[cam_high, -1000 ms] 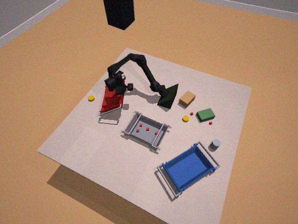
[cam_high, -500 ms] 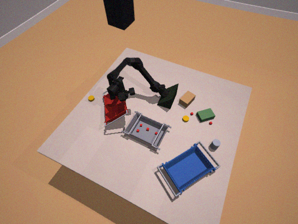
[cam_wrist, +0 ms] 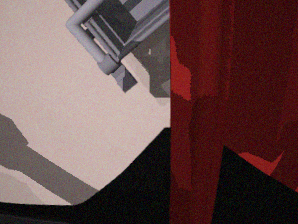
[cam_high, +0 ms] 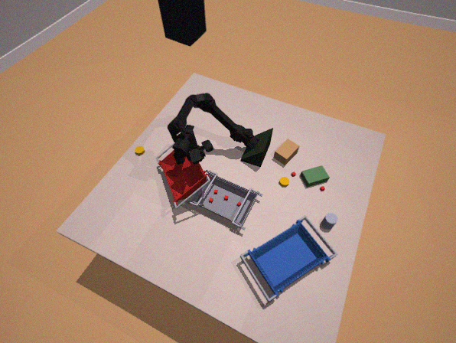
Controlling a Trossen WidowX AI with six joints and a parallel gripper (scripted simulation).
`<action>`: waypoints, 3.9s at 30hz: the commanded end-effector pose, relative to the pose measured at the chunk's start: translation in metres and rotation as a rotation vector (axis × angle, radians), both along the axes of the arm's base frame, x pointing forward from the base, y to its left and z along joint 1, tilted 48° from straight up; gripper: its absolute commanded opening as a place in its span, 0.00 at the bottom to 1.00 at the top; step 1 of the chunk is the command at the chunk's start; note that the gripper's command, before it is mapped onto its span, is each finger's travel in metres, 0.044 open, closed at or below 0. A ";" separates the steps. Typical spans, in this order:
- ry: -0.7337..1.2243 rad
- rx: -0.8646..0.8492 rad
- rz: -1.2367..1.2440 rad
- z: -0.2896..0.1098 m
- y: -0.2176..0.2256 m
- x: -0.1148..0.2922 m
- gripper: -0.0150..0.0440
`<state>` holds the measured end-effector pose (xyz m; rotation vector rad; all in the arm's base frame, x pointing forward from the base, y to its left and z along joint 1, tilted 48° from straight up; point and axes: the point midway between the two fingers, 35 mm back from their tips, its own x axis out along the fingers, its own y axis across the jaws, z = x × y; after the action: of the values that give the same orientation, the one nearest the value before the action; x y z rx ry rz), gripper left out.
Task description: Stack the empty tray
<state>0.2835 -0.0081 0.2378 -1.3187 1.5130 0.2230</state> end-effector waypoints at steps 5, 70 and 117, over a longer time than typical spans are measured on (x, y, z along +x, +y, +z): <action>0.057 -0.016 0.103 -0.017 0.038 0.013 0.25; 0.309 -0.158 0.447 -0.108 0.171 0.005 0.25; 0.448 -0.260 0.449 -0.147 0.133 0.006 0.25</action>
<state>0.2920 0.1283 0.0924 -1.8936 1.6184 0.6503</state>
